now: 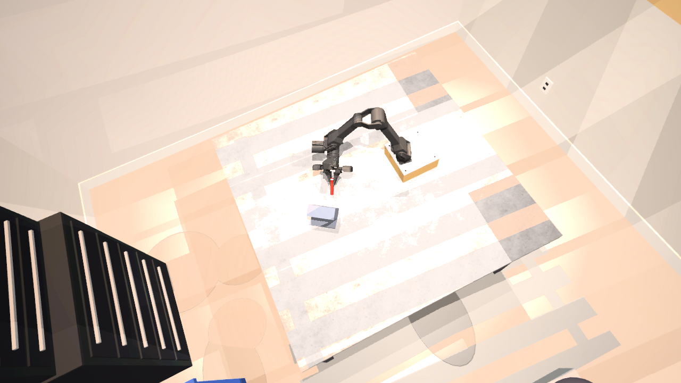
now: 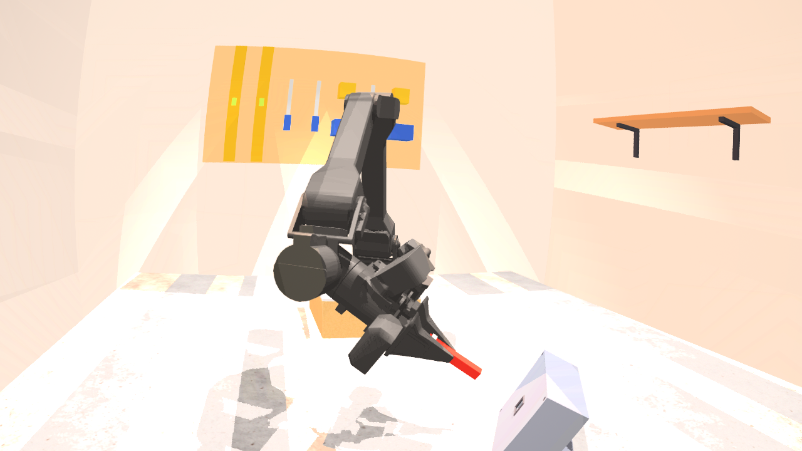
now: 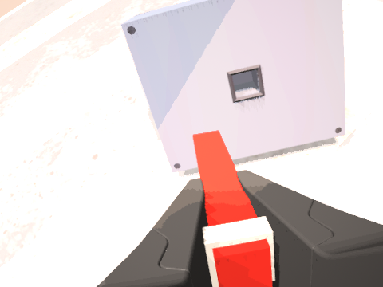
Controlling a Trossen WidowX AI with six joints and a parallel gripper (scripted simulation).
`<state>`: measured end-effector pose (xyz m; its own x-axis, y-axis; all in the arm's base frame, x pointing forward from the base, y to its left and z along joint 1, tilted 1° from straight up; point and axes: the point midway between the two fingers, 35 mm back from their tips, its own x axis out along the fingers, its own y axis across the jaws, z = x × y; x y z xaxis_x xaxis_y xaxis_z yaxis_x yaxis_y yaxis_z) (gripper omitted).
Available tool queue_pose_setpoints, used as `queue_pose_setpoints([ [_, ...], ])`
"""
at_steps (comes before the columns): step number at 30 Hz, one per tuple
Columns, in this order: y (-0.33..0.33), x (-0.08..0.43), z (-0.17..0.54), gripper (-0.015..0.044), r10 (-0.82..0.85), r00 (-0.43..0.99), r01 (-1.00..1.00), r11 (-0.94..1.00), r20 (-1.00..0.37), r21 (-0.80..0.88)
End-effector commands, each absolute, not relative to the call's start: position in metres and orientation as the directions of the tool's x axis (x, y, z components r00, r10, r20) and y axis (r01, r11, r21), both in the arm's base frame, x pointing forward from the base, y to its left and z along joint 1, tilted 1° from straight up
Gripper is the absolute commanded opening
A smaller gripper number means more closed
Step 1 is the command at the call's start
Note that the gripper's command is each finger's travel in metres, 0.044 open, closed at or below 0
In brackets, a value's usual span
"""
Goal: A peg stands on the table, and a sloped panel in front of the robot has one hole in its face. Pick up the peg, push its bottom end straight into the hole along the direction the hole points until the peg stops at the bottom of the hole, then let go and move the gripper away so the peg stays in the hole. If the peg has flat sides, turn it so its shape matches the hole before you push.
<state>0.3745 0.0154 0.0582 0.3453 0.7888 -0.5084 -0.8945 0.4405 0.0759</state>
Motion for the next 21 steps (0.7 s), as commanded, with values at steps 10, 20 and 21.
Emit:
queue_pose_setpoints([
  [10, -0.004, 0.379, 0.059, 0.0000, 0.806, 0.400, -0.893, 0.451, -0.437, 0.014],
  [20, -0.002, 0.384, 0.056, 0.0000, 0.806, 0.411, -0.891, 0.455, -0.426, 0.001],
  [21, -0.001, 0.385, 0.056, 0.0000, 0.806, 0.412, -0.890, 0.455, -0.426, 0.000],
])
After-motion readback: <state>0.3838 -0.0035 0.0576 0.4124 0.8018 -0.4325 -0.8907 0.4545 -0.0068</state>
